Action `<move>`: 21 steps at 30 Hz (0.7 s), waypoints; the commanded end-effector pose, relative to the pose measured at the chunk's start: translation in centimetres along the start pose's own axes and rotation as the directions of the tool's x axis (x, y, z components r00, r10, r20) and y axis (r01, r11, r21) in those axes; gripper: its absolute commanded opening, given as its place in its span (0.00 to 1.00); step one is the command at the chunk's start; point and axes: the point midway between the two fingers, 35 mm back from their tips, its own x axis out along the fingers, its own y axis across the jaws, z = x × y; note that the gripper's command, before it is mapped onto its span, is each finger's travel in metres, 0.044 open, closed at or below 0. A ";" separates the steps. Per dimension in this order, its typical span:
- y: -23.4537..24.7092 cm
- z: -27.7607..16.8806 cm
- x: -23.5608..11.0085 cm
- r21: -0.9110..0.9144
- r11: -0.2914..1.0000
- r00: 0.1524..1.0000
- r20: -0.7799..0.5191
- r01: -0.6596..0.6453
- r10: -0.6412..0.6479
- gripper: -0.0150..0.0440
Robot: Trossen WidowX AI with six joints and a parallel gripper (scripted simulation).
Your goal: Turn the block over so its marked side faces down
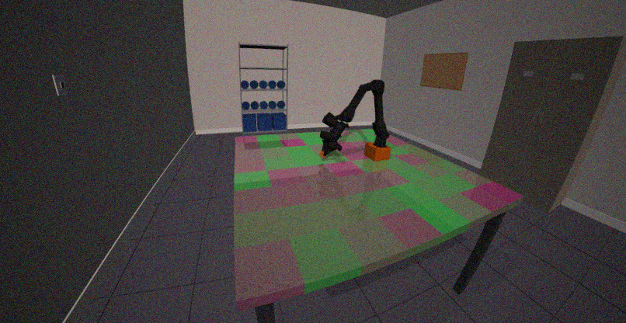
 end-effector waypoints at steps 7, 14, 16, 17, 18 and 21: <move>0.0 -0.4 2.1 0.001 1.000 0.992 0.123 -0.006 0.006 0.25; -0.1 -0.8 3.1 0.003 1.000 0.976 0.219 -0.007 0.006 0.25; -0.1 -0.9 3.2 0.003 1.000 0.969 0.246 -0.007 0.006 0.25; -0.1 -0.9 3.3 0.003 1.000 0.966 0.260 -0.007 0.006 0.25; -0.1 -1.0 3.3 0.003 1.000 0.962 0.273 -0.007 0.006 0.25; -0.1 -1.2 3.4 0.003 1.000 0.950 0.313 -0.007 0.006 0.25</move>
